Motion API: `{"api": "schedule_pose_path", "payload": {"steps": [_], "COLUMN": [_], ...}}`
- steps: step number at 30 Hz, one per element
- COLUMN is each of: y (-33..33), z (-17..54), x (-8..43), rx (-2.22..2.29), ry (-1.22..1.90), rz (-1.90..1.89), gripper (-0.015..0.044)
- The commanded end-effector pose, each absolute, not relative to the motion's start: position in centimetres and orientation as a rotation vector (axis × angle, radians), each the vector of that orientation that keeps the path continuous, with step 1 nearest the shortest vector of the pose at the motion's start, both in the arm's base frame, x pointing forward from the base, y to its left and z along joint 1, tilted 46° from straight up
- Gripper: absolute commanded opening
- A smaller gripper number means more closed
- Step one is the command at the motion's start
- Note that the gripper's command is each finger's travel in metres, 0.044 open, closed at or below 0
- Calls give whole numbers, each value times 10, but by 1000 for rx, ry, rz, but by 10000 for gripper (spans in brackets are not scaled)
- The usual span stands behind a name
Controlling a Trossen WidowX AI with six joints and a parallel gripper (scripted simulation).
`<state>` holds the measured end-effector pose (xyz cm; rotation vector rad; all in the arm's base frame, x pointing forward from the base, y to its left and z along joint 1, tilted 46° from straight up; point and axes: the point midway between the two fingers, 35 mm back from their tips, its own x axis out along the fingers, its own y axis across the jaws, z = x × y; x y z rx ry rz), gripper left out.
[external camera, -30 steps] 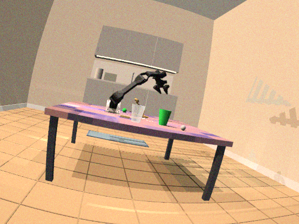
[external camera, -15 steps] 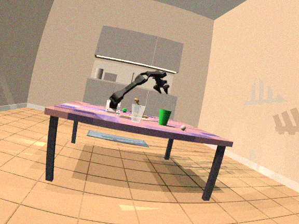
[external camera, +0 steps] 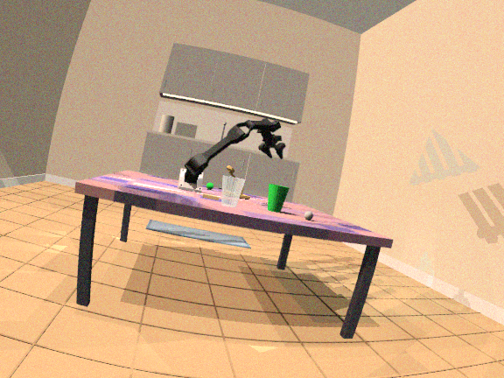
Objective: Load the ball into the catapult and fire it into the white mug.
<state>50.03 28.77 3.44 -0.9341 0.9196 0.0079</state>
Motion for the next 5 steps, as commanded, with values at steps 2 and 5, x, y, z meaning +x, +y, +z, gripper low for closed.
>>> {"api": "schedule_pose_path", "payload": {"steps": [2,5], "y": [288,288], "z": [34,34], "x": [500,500], "rx": [-934,-934], "ry": [920,920], "rz": [8,8], "gripper": [440,440]}}
